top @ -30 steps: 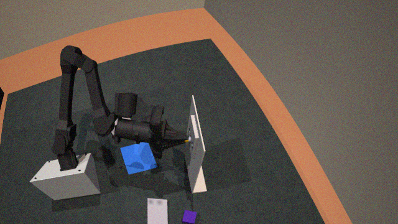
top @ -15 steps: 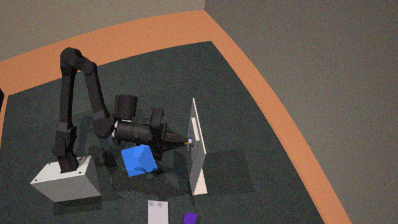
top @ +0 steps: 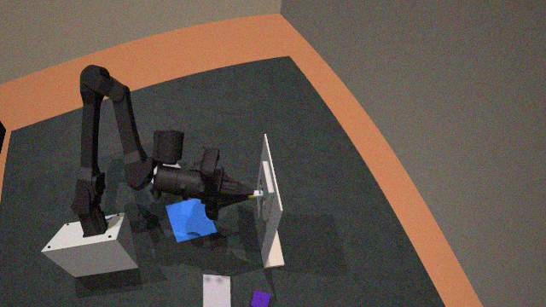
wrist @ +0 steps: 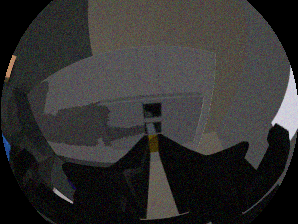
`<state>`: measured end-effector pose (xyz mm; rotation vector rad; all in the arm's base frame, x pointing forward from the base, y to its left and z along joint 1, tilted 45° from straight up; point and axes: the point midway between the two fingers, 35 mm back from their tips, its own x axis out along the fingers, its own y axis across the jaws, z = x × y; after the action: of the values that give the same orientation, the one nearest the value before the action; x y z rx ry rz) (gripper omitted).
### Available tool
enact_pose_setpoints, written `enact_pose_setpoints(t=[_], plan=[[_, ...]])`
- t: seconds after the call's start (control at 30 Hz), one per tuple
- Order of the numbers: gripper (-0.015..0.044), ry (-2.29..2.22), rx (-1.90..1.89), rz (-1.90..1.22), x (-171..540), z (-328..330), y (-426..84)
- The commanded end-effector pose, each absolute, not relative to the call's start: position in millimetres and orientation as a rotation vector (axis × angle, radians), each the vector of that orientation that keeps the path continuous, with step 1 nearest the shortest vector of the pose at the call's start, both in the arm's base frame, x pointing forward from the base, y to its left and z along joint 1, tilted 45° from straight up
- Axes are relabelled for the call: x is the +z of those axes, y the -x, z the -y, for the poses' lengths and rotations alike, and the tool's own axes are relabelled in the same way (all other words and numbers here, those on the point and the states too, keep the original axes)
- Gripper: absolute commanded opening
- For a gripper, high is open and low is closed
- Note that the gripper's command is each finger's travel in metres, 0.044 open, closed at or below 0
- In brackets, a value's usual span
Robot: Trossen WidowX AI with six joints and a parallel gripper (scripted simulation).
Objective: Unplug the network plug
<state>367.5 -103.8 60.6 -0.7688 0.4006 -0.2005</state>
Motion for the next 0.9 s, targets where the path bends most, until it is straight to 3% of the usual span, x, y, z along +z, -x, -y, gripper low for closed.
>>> enact_pose_setpoints(t=[0.0, 0.87], plan=[[0.0000, 0.767, -0.198, -0.401, 60.3, 102.3, -362.2], [0.0000, 0.767, -0.198, -0.402, 63.5, 98.3, -349.1]])
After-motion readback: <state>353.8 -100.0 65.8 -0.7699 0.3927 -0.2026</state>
